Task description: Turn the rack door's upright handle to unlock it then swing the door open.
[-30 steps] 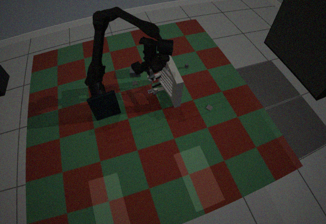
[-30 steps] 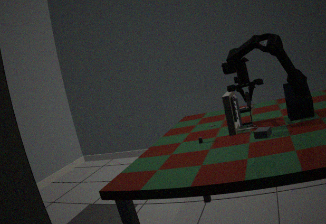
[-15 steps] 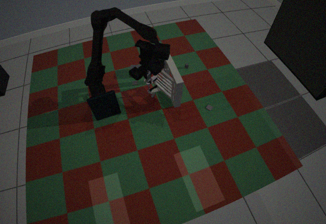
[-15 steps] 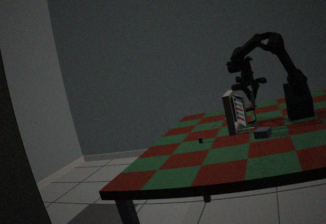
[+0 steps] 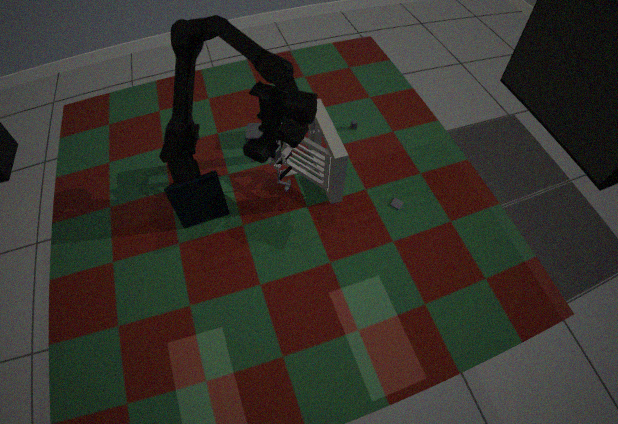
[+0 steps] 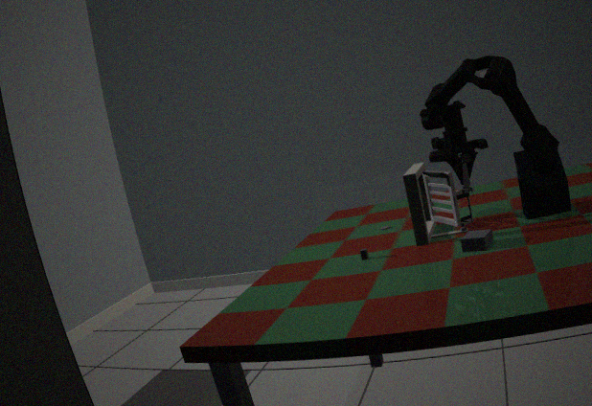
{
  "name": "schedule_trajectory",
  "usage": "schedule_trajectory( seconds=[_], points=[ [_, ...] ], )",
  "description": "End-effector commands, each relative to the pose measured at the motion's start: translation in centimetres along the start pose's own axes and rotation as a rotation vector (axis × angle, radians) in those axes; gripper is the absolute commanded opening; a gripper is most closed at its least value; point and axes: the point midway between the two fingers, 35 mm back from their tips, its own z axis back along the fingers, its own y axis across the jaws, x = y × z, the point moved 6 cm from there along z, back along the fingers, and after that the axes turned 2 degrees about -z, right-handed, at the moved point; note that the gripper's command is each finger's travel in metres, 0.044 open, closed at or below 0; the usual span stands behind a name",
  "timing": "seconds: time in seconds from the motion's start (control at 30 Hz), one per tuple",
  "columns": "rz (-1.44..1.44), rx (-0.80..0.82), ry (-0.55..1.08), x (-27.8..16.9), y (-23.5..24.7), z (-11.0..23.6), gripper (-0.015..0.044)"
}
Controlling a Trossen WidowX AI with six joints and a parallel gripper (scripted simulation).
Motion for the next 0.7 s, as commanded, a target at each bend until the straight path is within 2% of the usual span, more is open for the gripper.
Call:
schedule_trajectory(
  seconds=[0.0, 0.67],
  points=[
    [0.082, 0.003, -0.004, 0.2, -0.5, 0.0, 0.0016],
    [0.377, 0.001, -0.006, 2.1, -4.3, 0.0, 0.0016]
  ],
)
